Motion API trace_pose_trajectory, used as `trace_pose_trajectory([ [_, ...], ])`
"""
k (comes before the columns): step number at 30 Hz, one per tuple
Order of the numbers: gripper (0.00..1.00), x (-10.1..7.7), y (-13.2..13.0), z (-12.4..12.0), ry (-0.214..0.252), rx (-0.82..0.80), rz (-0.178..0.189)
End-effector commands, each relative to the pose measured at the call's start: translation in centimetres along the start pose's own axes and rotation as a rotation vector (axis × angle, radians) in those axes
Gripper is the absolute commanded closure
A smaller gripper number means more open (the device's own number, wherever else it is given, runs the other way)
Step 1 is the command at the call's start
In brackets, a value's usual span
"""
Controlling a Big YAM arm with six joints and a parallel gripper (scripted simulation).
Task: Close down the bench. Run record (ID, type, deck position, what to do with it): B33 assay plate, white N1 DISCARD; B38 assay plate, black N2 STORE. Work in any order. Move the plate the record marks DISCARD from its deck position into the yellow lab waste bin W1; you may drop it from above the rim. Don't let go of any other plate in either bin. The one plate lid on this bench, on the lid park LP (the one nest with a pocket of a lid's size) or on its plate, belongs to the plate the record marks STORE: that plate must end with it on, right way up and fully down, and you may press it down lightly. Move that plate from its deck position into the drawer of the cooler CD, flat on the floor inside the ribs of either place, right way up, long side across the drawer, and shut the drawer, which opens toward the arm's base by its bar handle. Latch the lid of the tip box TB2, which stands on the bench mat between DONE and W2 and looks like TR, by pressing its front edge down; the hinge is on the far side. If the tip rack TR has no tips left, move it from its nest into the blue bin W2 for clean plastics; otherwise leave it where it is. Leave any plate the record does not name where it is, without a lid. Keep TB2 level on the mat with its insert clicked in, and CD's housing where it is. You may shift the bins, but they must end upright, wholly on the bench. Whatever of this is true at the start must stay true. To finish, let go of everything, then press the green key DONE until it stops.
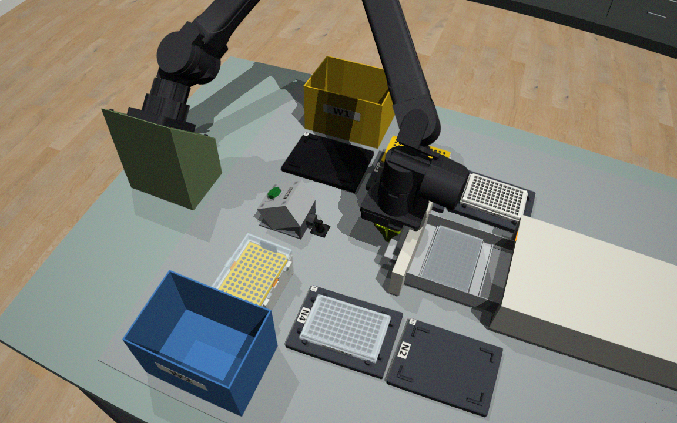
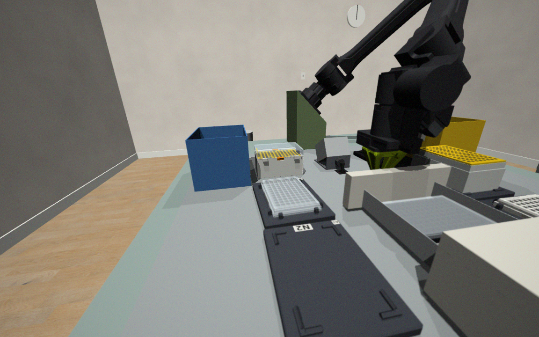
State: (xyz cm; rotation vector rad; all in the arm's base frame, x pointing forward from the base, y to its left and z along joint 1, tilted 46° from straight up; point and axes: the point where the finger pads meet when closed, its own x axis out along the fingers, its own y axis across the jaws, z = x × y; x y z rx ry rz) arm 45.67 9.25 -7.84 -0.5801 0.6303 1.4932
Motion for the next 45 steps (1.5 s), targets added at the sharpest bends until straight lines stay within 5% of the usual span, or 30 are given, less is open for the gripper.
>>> trace_pose_trajectory([
  [1,1.0,-2.0,-3.6,1.3,0.003,-0.055,-0.07],
  [5,1.0,-0.9,-3.1,0.6,0.0,-0.021,-0.035],
  [15,1.0,-0.9,-4.3,0.6,0.001,-0.025,-0.038],
  [16,1.0,-1.8,-5.0,1.2,0.002,-0.047,-0.061],
  [18,1.0,-1.0,-4.6,0.6,0.0,-0.023,-0.037],
  [33,1.0,-1.8,-6.9,1.2,0.002,-0.044,-0.059],
  [35,1.0,-1.1,-6.6,0.7,0.0,-0.022,-0.037],
  [45,1.0,-1.9,-7.5,1.3,0.002,-0.049,-0.064],
])
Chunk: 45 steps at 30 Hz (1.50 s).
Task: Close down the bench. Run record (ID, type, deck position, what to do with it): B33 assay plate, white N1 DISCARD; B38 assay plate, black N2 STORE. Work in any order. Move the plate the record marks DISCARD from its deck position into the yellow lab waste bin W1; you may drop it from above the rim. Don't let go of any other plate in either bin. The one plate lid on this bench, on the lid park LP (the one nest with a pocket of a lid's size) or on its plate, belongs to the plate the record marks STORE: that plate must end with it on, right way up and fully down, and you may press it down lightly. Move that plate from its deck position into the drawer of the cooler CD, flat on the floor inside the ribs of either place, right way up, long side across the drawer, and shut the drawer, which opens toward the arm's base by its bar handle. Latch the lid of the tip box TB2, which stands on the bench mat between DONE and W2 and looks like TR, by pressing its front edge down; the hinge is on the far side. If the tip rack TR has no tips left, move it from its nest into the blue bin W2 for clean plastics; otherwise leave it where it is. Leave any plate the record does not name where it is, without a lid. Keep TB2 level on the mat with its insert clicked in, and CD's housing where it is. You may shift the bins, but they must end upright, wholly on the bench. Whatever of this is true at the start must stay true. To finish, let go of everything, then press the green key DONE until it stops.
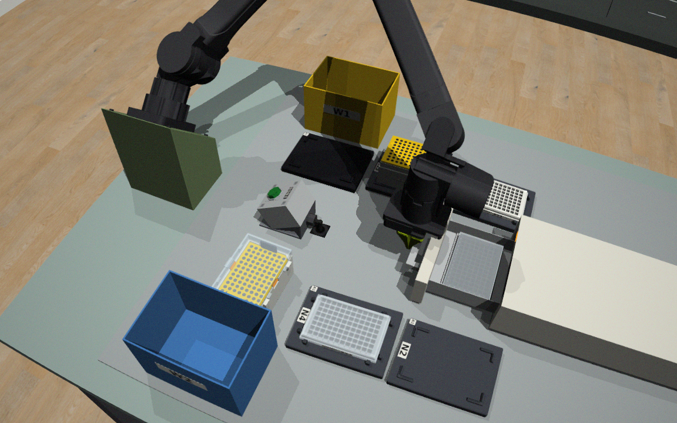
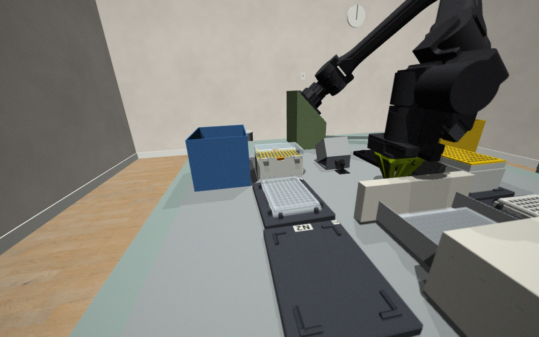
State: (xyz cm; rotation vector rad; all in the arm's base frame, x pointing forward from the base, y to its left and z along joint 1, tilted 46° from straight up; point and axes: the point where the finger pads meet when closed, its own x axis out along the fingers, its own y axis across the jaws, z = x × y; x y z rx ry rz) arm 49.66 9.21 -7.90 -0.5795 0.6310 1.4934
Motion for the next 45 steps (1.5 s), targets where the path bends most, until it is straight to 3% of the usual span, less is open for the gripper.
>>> trace_pose_trajectory([
  [1,1.0,-1.8,-3.5,1.3,0.002,-0.05,-0.065],
  [30,1.0,-1.8,-3.5,1.3,0.002,-0.05,-0.065],
  [32,1.0,-1.0,-3.1,0.7,0.0,-0.025,-0.038],
  [39,1.0,-1.5,-4.1,0.9,0.001,-0.039,-0.053],
  [45,1.0,-1.1,-4.6,0.7,0.0,-0.024,-0.038],
])
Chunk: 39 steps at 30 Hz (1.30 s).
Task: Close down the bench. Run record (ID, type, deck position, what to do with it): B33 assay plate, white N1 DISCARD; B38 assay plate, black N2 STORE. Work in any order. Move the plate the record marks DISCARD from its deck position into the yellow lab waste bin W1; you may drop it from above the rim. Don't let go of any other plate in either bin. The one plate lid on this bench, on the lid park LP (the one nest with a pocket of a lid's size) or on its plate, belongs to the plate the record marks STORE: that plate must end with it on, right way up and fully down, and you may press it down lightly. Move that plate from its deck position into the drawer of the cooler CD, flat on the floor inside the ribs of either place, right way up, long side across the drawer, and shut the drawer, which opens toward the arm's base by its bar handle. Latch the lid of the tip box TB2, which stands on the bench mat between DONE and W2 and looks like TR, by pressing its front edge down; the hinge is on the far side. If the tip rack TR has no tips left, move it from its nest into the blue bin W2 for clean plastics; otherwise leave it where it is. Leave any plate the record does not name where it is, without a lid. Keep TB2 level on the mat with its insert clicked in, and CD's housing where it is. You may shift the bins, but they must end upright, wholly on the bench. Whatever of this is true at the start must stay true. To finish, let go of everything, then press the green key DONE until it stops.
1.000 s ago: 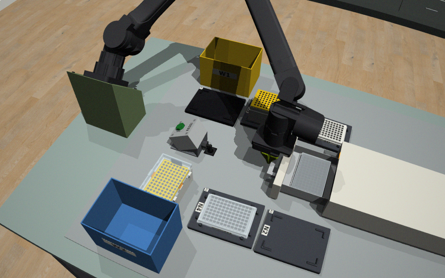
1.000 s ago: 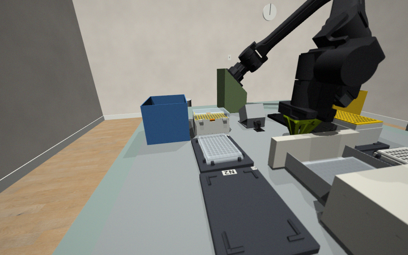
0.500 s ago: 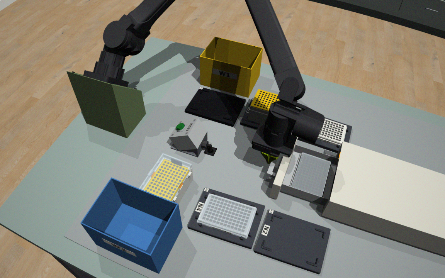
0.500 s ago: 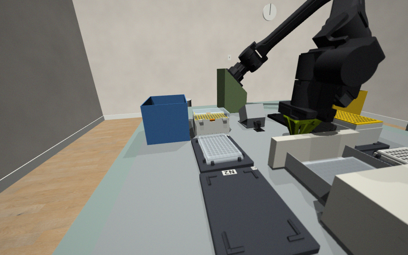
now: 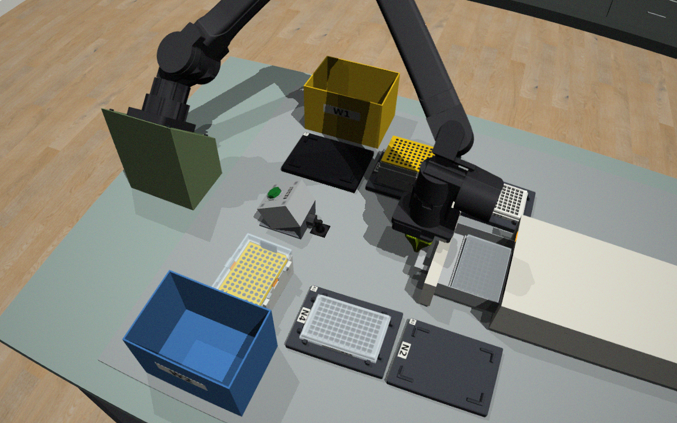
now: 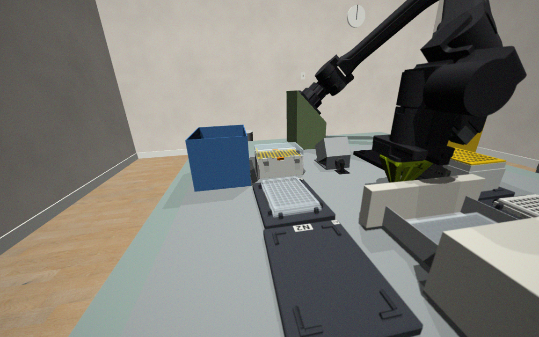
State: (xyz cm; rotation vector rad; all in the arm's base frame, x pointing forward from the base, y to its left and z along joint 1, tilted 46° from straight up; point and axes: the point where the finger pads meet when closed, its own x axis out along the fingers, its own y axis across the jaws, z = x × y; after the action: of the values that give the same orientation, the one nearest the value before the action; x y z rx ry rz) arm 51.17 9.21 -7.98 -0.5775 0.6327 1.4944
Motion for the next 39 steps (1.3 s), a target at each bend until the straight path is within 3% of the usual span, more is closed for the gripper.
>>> trace_pose_trajectory([
  [1,1.0,-1.1,-3.2,0.7,0.001,-0.027,-0.041],
  [10,1.0,-1.1,-4.2,0.8,0.001,-0.03,-0.043],
  [11,1.0,-1.8,-4.7,1.2,0.002,-0.044,-0.058],
  [13,1.0,-1.2,-4.5,0.8,0.001,-0.025,-0.04],
  [17,1.0,-1.2,-5.0,0.8,0.001,-0.026,-0.039],
  [22,1.0,-2.0,-6.0,1.4,0.002,-0.048,-0.063],
  [39,1.0,-2.1,-6.0,1.5,0.003,-0.05,-0.065],
])
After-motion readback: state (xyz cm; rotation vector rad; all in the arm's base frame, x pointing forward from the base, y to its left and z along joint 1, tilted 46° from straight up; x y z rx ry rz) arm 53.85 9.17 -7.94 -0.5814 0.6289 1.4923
